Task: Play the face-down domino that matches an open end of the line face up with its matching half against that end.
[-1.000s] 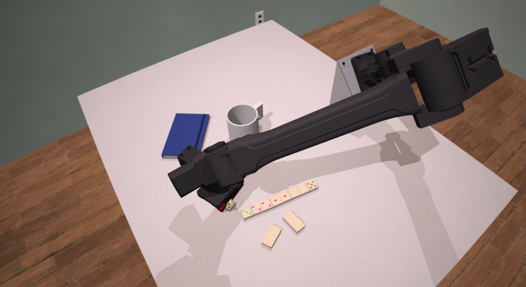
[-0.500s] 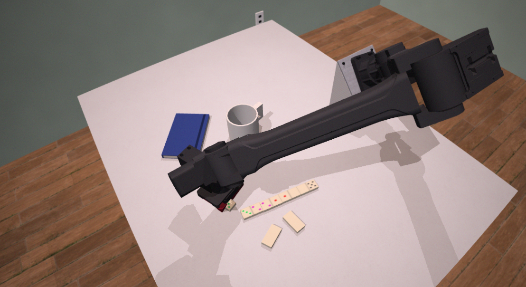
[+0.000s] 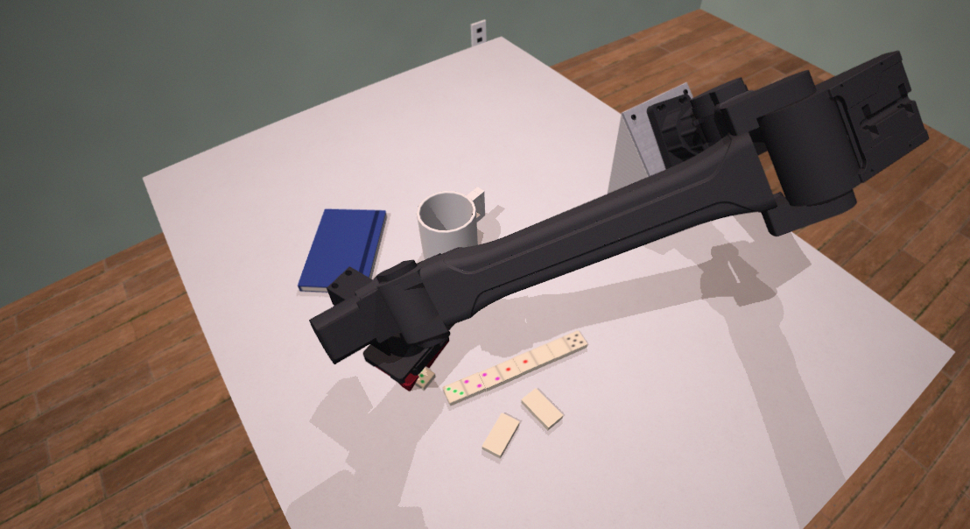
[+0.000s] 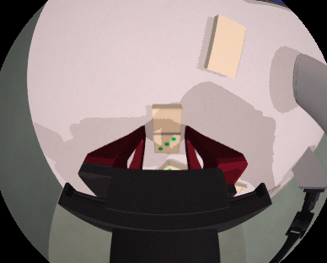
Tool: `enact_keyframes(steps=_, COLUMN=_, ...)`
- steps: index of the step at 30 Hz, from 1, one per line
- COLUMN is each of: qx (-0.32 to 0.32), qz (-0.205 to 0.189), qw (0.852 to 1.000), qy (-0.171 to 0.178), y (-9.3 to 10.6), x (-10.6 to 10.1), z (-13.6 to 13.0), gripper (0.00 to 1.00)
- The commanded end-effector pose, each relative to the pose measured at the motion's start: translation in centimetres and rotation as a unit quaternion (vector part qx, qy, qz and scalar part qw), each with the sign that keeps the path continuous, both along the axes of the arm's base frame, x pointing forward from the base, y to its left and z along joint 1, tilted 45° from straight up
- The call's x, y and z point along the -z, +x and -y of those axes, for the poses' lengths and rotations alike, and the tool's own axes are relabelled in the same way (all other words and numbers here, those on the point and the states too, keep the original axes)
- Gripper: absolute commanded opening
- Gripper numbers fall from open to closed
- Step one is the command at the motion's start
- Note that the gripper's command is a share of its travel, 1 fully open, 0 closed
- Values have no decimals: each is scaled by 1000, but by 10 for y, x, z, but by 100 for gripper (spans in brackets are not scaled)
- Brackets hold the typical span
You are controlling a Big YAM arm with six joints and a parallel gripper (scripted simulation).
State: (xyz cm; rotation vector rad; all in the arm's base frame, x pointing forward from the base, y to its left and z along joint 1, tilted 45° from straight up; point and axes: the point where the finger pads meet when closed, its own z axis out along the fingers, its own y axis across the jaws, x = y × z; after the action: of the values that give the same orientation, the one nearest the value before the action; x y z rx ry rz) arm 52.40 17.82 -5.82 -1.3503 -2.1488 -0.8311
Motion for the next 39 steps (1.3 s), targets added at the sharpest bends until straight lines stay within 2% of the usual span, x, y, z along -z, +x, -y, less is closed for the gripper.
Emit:
enact_keyframes(steps=1, qx=3, qz=3, qw=1000, qy=0, y=2, x=-2, z=3, gripper=43)
enact_keyframes(steps=10, qx=10, qz=-3, qw=1000, qy=-2, y=-1, x=3, z=10, gripper=43)
enact_keyframes(steps=39, qx=7, qz=0, qw=1000, qy=-1, y=1, x=0, z=7, gripper=43)
